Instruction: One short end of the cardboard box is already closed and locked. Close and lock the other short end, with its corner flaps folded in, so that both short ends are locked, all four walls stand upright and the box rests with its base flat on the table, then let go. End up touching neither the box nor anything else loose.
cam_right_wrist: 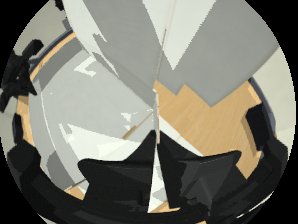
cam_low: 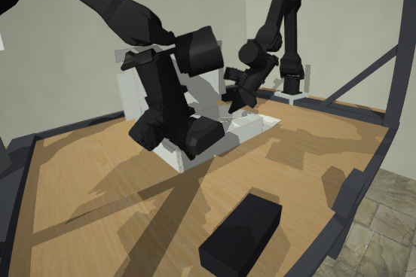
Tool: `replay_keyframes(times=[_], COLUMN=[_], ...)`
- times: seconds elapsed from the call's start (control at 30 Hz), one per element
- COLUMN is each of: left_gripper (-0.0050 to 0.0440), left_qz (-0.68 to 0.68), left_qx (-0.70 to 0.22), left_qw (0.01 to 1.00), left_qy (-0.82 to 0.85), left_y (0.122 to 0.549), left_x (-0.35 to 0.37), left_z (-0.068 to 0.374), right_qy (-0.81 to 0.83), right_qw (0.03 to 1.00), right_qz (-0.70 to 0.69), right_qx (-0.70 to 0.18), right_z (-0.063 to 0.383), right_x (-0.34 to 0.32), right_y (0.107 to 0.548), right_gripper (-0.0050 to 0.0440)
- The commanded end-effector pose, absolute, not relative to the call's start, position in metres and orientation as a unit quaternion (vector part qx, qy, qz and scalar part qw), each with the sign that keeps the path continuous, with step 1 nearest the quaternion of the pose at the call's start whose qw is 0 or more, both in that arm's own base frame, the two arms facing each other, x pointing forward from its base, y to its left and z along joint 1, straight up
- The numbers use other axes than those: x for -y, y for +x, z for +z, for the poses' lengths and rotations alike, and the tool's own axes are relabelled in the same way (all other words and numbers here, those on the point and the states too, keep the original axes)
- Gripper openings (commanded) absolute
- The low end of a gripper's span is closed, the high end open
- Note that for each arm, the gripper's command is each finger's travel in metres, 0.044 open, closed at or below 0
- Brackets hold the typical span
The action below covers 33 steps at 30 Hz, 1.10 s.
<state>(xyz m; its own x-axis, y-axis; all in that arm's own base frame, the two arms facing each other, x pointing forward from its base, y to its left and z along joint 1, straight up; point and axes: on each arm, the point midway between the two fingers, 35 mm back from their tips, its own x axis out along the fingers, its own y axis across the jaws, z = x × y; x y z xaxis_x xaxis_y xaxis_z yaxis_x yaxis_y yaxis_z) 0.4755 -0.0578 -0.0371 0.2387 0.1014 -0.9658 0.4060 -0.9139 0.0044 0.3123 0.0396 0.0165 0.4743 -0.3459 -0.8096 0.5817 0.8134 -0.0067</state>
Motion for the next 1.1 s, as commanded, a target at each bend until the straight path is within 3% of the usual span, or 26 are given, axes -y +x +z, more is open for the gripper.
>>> replay_keyframes(times=[0.0,1.07], left_gripper=[0.0006,0.0006], left_qz=[-0.582,-0.582], left_qx=[-0.157,-0.157], left_qw=[0.132,0.132], left_qy=[0.787,0.787], left_y=[0.482,0.482], left_x=[0.059,0.059], left_z=[-0.023,-0.023], right_qy=[0.149,0.211], right_qw=[0.849,0.799], right_qz=[-0.273,-0.363], right_qx=[-0.426,-0.430], right_z=[0.023,0.025], right_x=[-0.044,-0.050], right_y=[0.319,0.330], right_gripper=[0.0000,0.0000])
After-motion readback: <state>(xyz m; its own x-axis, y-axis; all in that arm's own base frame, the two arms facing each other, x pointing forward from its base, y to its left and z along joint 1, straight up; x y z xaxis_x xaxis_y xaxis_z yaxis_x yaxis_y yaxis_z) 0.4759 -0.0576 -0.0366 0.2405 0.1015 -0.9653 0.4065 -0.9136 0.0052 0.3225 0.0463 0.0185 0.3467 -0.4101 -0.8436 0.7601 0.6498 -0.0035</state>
